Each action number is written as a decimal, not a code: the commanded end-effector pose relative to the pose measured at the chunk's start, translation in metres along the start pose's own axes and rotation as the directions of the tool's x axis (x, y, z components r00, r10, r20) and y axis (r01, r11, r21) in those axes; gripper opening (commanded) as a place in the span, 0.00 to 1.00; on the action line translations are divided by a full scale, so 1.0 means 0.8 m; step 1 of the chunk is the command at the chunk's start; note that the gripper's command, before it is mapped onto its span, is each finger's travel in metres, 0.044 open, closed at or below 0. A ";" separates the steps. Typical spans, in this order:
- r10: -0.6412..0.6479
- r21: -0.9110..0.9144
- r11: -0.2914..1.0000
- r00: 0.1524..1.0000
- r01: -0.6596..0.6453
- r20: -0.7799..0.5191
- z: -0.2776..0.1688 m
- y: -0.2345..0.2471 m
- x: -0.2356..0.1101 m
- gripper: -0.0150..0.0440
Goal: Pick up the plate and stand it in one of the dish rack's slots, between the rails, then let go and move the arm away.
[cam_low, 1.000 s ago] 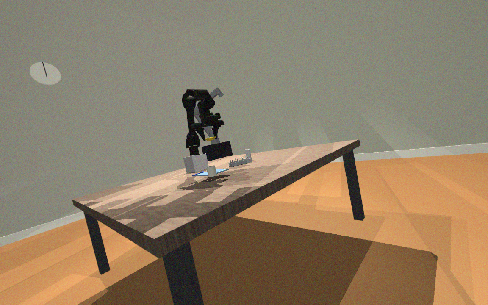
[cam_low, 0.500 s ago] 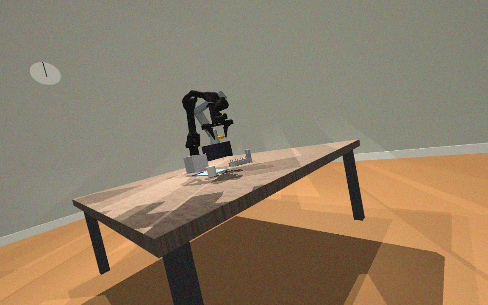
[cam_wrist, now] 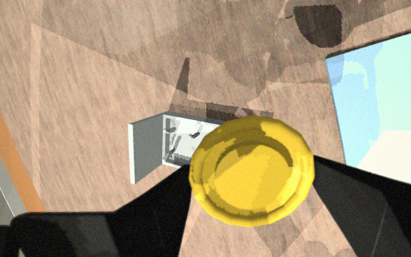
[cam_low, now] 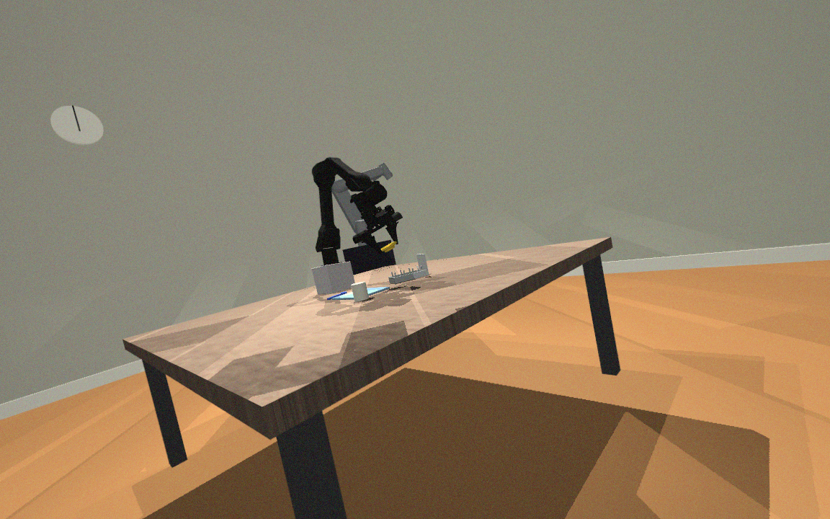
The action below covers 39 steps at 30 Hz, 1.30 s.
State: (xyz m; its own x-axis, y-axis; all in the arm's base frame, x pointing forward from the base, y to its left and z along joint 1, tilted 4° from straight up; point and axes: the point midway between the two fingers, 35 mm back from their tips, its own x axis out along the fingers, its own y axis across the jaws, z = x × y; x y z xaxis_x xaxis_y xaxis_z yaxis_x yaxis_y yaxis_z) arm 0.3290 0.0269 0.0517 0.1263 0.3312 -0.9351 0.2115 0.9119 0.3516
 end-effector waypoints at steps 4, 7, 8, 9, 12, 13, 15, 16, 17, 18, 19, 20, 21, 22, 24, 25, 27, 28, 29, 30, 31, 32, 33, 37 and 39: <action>0.149 -0.116 0.983 0.988 -0.143 0.039 0.011 -0.004 0.032 0.25; 0.213 -0.175 0.964 0.975 -0.200 0.060 0.015 -0.006 0.044 0.25; 0.234 -0.195 0.956 0.970 -0.218 0.068 0.017 -0.007 0.047 0.25; 0.255 -0.215 0.948 0.964 -0.234 0.075 0.018 -0.007 0.051 0.25; 0.317 -0.277 0.919 0.943 -0.280 0.097 0.020 -0.010 0.060 0.25; 0.337 -0.299 0.908 0.936 -0.294 0.104 0.021 -0.011 0.063 0.25; 0.377 -0.341 0.884 0.918 -0.319 0.119 0.022 -0.012 0.068 0.25; 0.397 -0.363 0.872 0.909 -0.330 0.126 0.022 -0.013 0.070 0.25; 0.416 -0.384 0.858 0.900 -0.340 0.133 0.022 -0.014 0.072 0.25; 0.435 -0.406 0.845 0.890 -0.349 0.140 0.022 -0.015 0.074 0.25; 0.453 -0.428 0.830 0.879 -0.357 0.147 0.021 -0.016 0.076 0.25; 0.472 -0.450 0.816 0.868 -0.364 0.154 0.021 -0.017 0.078 0.25; 0.490 -0.471 0.801 0.857 -0.370 0.160 0.020 -0.018 0.080 0.25; 0.508 -0.493 0.785 0.845 -0.375 0.167 0.020 -0.019 0.081 0.25; 0.543 -0.536 0.753 0.821 -0.381 0.179 0.018 -0.021 0.084 0.25; 0.560 -0.558 0.736 0.808 -0.383 0.185 0.017 -0.022 0.085 0.25; 0.593 -0.600 0.703 0.781 -0.383 0.196 0.014 -0.023 0.086 0.25; 0.609 -0.621 0.685 0.768 -0.381 0.201 0.013 -0.024 0.087 0.25; 0.624 -0.641 0.668 0.753 -0.378 0.206 0.011 -0.025 0.087 0.25; 0.640 -0.661 0.650 0.739 -0.374 0.210 0.009 -0.026 0.088 0.25; 0.655 -0.681 0.632 0.724 -0.369 0.215 0.007 -0.027 0.088 0.25; 0.670 -0.701 0.614 0.710 -0.363 0.219 0.005 -0.028 0.088 0.25; 0.684 -0.720 0.596 0.694 -0.356 0.223 0.003 -0.029 0.088 0.25; 0.739 -0.791 0.523 0.632 -0.317 0.236 -0.007 -0.032 0.087 0.25; 0.764 -0.824 0.487 0.599 -0.291 0.240 -0.013 -0.033 0.085 0.25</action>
State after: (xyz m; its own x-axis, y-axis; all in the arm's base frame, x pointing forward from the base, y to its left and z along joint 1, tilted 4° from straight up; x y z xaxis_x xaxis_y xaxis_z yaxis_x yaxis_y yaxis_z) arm 0.3303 0.0268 -0.0218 0.4657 0.8192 -0.3349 -0.6848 0.5732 0.4500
